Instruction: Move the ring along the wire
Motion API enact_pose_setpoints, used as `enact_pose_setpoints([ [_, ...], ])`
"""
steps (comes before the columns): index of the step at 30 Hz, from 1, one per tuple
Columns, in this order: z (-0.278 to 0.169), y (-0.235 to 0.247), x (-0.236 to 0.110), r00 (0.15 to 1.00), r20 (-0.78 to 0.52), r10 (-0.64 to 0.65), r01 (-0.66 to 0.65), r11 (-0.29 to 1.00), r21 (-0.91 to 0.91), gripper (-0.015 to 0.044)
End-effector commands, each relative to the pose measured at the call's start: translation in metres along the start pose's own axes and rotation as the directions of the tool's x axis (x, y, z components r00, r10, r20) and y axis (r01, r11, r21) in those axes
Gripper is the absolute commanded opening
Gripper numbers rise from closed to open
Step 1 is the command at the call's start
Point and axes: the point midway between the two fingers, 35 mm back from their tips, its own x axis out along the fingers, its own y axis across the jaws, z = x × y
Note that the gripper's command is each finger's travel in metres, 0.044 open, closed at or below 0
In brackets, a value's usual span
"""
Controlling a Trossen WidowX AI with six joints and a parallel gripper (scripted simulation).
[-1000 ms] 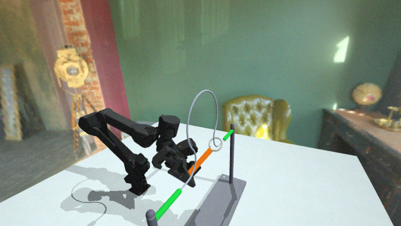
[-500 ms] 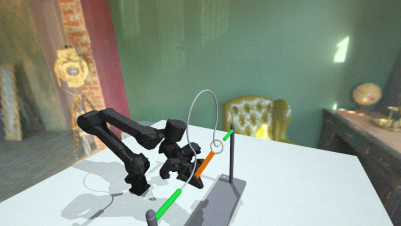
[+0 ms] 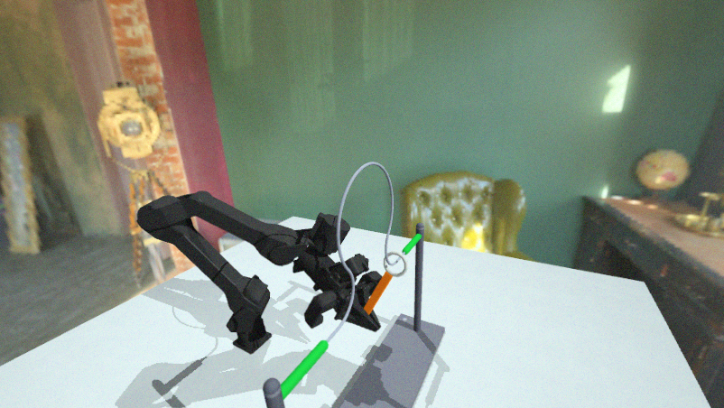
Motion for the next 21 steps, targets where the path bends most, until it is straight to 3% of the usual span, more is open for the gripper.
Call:
enact_pose_setpoints([
  [1,0.003,0.011,-0.002,1.0,-0.002,0.027,-0.026,0.998,0.06,-0.015],
  [21,0.008,0.045,-0.008,0.997,-0.007,0.081,-0.079,0.982,0.169,-0.015],
])
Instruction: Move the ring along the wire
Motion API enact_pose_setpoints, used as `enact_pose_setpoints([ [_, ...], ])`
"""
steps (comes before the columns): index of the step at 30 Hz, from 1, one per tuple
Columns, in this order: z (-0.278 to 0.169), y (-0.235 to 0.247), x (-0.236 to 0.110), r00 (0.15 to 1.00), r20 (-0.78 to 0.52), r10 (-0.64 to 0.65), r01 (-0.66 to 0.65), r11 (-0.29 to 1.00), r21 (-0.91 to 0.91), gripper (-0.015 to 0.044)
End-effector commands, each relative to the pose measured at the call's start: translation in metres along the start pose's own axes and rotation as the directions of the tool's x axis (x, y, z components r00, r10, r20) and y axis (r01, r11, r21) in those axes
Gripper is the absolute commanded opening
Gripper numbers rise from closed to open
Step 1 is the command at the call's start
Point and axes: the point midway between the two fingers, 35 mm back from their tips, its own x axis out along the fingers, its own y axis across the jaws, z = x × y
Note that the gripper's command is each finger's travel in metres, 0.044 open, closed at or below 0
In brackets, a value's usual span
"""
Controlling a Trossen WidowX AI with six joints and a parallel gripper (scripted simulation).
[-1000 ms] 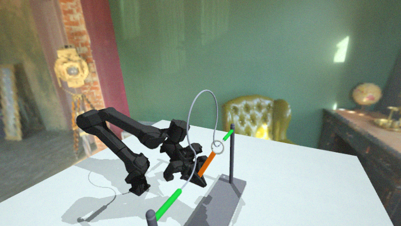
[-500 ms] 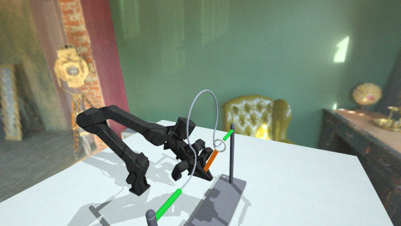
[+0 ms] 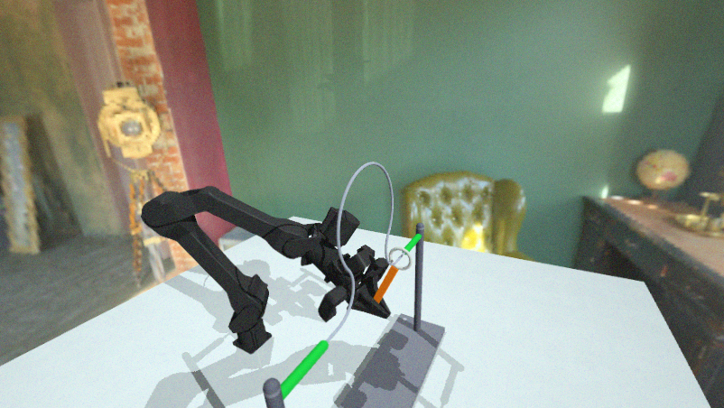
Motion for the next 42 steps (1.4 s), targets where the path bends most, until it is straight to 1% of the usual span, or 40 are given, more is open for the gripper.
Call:
enact_pose_setpoints([
  [1,0.002,0.006,-0.001,1.0,0.003,0.003,-0.003,1.0,0.013,-0.015],
  [42,-0.001,0.043,-0.004,1.0,0.008,0.002,-0.002,1.0,0.021,-0.015],
])
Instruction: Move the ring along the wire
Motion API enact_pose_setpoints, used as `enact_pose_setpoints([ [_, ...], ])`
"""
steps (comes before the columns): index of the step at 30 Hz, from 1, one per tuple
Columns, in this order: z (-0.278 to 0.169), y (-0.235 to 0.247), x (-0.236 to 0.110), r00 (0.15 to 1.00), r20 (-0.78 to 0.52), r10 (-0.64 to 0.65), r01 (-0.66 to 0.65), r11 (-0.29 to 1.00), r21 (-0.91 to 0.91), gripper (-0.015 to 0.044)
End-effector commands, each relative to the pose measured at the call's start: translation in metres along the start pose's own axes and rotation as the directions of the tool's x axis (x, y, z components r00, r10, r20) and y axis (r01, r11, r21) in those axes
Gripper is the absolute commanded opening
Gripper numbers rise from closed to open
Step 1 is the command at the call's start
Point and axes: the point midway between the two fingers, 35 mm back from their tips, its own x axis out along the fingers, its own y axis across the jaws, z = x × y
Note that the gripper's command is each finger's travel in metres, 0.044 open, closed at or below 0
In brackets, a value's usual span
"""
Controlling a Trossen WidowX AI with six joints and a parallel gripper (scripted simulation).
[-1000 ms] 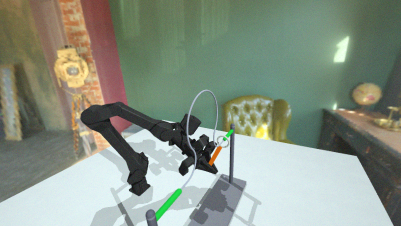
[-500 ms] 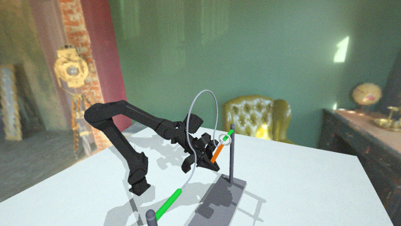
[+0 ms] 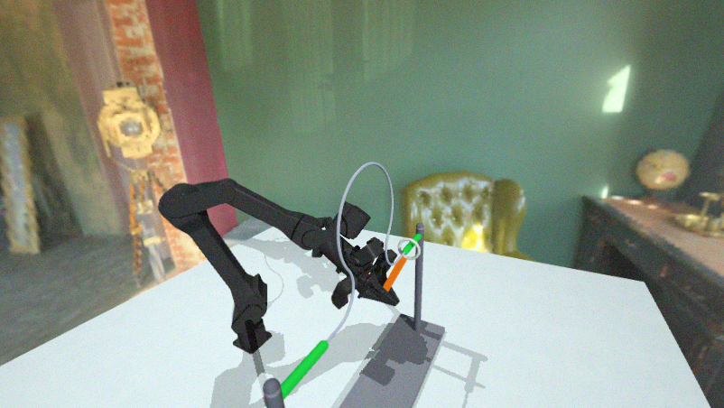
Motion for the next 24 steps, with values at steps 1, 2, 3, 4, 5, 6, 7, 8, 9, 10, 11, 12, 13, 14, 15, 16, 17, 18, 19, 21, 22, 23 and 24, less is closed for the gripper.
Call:
enact_pose_setpoints([
  [1,-0.0017,0.0015,0.0013,1.0,0.003,-0.001,0.001,1.0,0.005,-0.015],
  [2,-0.0029,0.0016,0.0019,1.0,0.003,-0.001,0.001,1.0,0.005,-0.015],
  [3,-0.0042,0.0017,0.0026,1.0,0.003,-0.001,0.001,1.0,0.005,-0.015],
  [4,-0.0056,0.0018,0.0032,1.0,0.003,-0.001,0.001,1.0,0.005,-0.015],
  [5,-0.0067,0.0018,0.0038,1.0,0.004,-0.001,0.001,1.0,0.005,-0.015],
  [6,-0.0074,0.0018,0.0041,1.0,0.004,-0.001,0.001,1.0,0.005,-0.015],
  [7,-0.0076,0.0018,0.0042,1.0,0.004,-0.001,0.001,1.0,0.005,-0.015],
  [8,-0.0076,0.0018,0.0042,1.0,0.004,-0.001,0.001,1.0,0.005,-0.015],
  [9,-0.0076,0.0018,0.0042,1.0,0.004,-0.001,0.001,1.0,0.005,-0.015],
  [10,-0.0076,0.0018,0.0042,1.0,0.004,-0.001,0.001,1.0,0.005,-0.015],
  [11,-0.0076,0.0018,0.0042,1.0,0.004,-0.001,0.001,1.0,0.005,-0.015],
  [12,-0.0076,0.0018,0.0042,1.0,0.004,-0.001,0.001,1.0,0.005,-0.015],
  [13,-0.0076,0.0018,0.0042,1.0,0.004,-0.001,0.001,1.0,0.005,-0.015],
  [14,-0.0076,0.0018,0.0042,1.0,0.004,-0.001,0.001,1.0,0.005,-0.015],
  [15,-0.0076,0.0018,0.0042,1.0,0.004,-0.001,0.001,1.0,0.005,-0.015],
  [16,-0.0076,0.0018,0.0042,1.0,0.004,-0.001,0.001,1.0,0.005,-0.015],
  [17,-0.0076,0.0018,0.0042,1.0,0.004,-0.001,0.001,1.0,0.005,-0.015],
  [18,-0.0076,0.0018,0.0042,1.0,0.004,-0.001,0.001,1.0,0.005,-0.015],
  [19,-0.0076,0.0018,0.0042,1.0,0.004,-0.001,0.001,1.0,0.005,-0.015],
  [21,-0.0076,0.0018,0.0042,1.0,0.004,-0.001,0.001,1.0,0.005,-0.015],
  [22,-0.0076,0.0018,0.0042,1.0,0.004,-0.001,0.001,1.0,0.005,-0.015],
  [23,-0.0076,0.0018,0.0042,1.0,0.004,-0.001,0.001,1.0,0.005,-0.015],
  [24,-0.0076,0.0018,0.0042,1.0,0.004,-0.001,0.001,1.0,0.005,-0.015],
])
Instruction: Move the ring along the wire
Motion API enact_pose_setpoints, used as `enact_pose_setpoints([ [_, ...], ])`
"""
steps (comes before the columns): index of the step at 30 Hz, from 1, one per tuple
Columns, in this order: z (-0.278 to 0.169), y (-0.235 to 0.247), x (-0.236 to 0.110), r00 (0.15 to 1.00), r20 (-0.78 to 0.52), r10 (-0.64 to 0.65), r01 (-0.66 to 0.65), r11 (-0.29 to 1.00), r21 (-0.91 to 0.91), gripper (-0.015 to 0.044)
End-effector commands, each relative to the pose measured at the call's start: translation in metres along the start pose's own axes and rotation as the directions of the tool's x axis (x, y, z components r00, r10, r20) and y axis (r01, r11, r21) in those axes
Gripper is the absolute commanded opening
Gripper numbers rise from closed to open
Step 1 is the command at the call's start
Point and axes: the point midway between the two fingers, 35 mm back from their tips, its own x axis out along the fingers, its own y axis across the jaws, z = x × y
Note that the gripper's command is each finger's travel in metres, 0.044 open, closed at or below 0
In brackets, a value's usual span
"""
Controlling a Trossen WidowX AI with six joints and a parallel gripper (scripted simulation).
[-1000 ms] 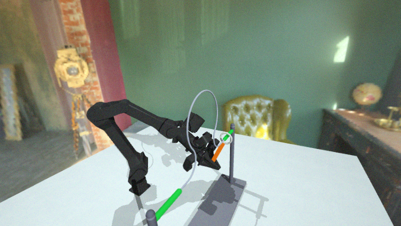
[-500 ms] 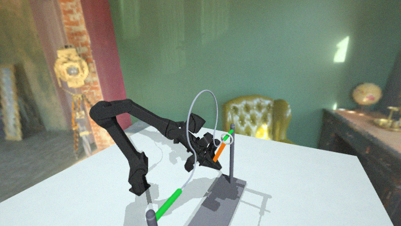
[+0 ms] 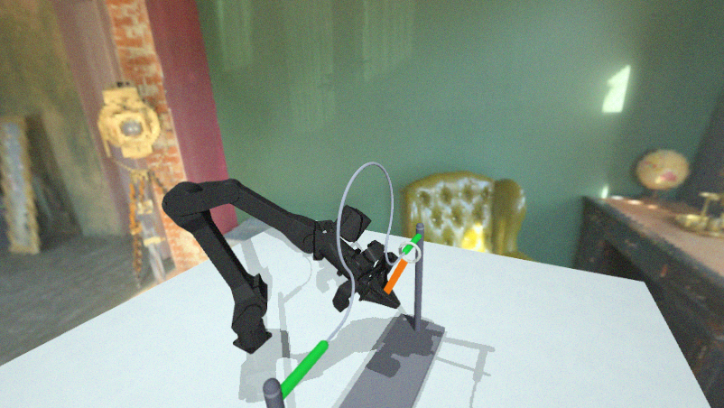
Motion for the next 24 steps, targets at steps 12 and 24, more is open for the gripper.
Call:
enact_pose_setpoints([
  [12,0.0,0.0,0.0,1.0,0.0,0.0,0.0,1.0,0.0,-0.0019],
  [24,-0.001,0.002,-0.015,1.0,-0.007,-0.002,0.002,1.0,0.003,0.016],
])
